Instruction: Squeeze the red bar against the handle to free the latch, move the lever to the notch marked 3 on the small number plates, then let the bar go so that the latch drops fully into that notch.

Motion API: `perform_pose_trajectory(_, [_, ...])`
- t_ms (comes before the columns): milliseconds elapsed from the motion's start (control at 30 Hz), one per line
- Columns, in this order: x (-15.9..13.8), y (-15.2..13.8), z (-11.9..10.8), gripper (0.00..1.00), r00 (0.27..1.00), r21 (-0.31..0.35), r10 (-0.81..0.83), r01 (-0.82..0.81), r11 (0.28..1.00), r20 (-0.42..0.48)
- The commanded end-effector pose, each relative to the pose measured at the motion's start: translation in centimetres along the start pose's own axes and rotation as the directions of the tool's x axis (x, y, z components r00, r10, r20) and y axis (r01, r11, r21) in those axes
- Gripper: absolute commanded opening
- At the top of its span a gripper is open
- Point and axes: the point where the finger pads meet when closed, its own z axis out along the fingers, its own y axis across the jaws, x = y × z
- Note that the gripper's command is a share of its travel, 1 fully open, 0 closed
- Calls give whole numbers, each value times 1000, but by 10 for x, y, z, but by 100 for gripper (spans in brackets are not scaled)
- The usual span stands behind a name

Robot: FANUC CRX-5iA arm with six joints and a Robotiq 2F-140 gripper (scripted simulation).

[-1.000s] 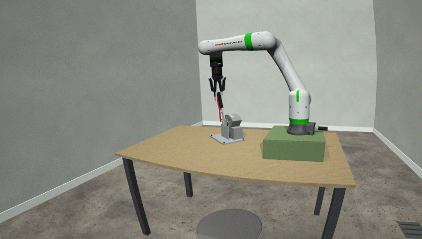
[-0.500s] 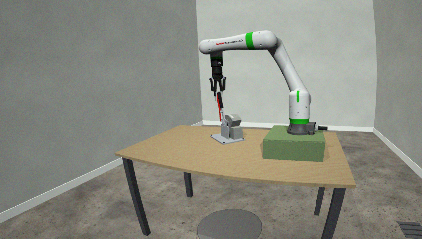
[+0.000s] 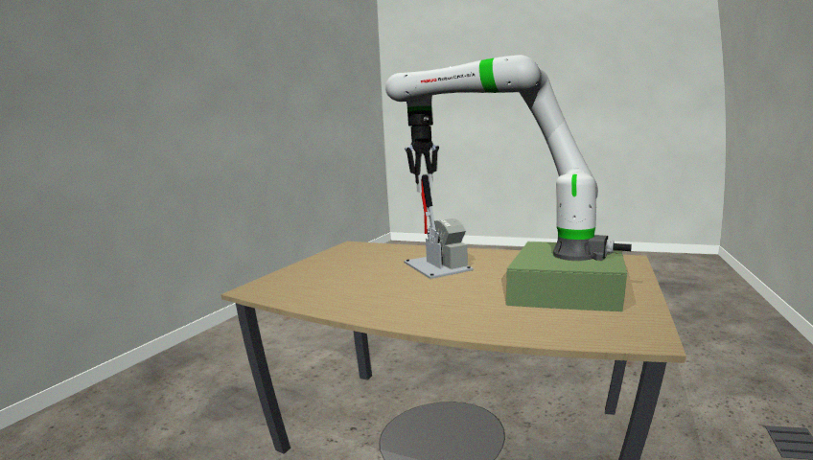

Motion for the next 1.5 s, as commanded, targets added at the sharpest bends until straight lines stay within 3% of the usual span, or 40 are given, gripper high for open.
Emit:
perform_pose_trajectory(0, [-7, 0, -1, 0, 1000, 0, 0, 0, 1000, 1])
perform_pose_trajectory(667, [-40, 0, -7, 0, 1000, 0, 0, 0, 1000, 1])
perform_pose_trajectory(1467, [-44, 0, -7, 0, 1000, 0, 0, 0, 1000, 1])
